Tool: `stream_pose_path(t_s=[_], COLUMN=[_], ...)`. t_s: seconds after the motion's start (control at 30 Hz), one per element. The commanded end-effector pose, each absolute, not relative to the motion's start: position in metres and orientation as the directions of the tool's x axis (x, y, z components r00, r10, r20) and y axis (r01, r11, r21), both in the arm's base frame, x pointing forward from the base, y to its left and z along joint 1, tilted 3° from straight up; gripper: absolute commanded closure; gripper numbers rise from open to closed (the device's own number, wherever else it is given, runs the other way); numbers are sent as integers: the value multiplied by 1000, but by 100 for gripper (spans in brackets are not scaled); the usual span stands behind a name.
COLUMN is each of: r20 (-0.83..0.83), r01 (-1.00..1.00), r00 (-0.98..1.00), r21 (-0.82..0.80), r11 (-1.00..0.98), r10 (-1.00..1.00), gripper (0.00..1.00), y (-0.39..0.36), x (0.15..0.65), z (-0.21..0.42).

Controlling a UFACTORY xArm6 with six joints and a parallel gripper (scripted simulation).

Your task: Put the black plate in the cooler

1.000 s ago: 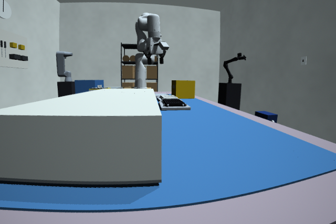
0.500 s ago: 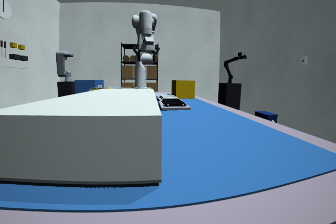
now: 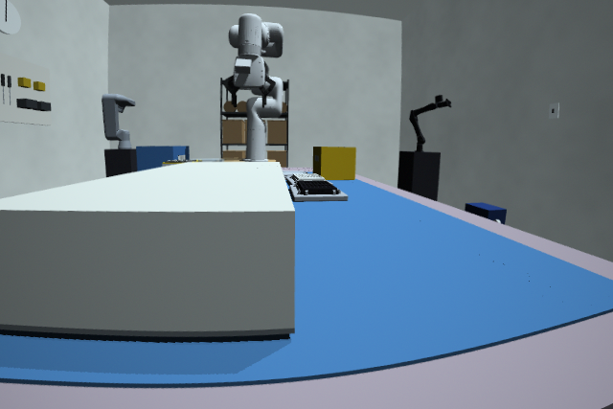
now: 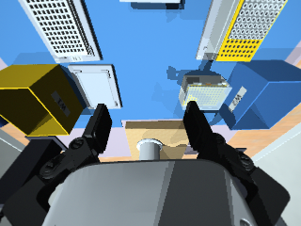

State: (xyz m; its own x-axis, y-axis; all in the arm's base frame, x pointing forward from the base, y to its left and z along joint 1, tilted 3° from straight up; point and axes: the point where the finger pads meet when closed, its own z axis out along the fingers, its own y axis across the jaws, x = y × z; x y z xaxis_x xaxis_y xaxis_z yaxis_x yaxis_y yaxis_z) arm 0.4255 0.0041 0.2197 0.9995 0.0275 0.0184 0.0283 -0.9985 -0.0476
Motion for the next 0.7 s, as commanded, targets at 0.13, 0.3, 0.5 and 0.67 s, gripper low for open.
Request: stream_pose_path(t_s=[0.13, 0.3, 0.5, 0.67], r20=[25, 25, 29, 36], r01=[19, 19, 118, 281], r00=[1000, 1000, 993, 959], r21=[-45, -45, -42, -37], r11=[-999, -999, -992, -959], r10=[17, 17, 117, 280], gripper=[0, 0, 79, 79], y=[-2, -2, -2, -1], x=[428, 428, 437, 453], z=[223, 223, 211, 191])
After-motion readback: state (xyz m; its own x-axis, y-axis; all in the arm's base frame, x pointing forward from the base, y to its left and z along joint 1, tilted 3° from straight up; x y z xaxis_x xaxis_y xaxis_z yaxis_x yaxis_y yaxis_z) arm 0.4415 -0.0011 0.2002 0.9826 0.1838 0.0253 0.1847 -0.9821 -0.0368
